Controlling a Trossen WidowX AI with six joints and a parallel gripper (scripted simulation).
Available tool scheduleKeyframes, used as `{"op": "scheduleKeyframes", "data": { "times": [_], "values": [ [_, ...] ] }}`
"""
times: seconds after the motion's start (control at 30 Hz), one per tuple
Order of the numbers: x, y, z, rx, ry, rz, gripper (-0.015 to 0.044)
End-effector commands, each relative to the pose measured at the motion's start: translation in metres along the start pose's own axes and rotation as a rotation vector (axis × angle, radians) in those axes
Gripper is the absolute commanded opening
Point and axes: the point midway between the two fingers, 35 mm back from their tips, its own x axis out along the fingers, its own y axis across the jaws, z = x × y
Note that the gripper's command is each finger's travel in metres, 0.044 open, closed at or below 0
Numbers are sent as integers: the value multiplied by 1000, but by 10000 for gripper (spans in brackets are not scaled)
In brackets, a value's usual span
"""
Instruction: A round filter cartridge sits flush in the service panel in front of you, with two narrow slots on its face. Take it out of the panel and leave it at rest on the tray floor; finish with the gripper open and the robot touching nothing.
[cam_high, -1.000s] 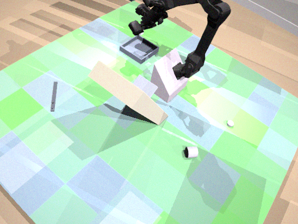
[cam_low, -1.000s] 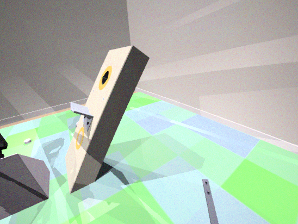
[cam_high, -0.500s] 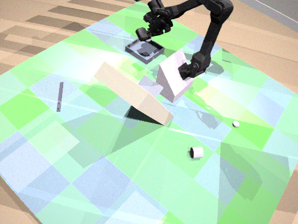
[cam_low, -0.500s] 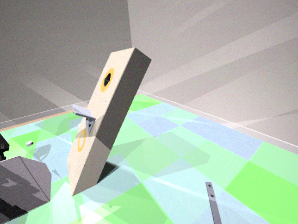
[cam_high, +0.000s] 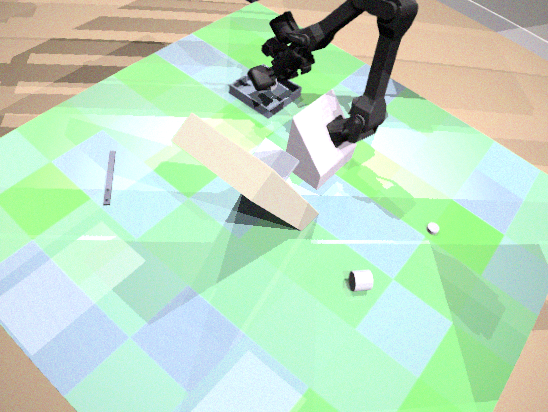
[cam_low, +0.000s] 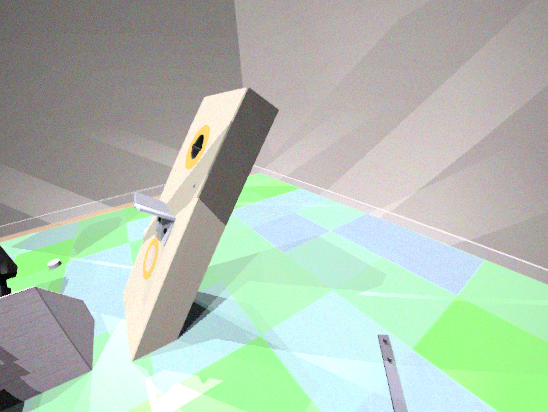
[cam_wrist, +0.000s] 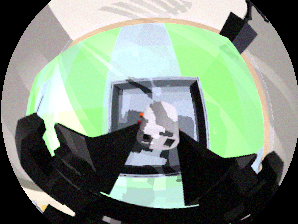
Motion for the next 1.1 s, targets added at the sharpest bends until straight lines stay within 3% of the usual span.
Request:
{"op": "scheduleKeyframes", "data": {
  "times": [0.0,0.3,0.43,0.6,1.07],
  "values": [
    [0,0,1,1,-3,0,210],
    [0,0,1,1,-3,0,440],
    [-9,0,8,1,-3,0,440],
    [-62,0,36,0,-3,1,440],
    [-51,0,33,-5,-13,-3,440]
  ]
}}
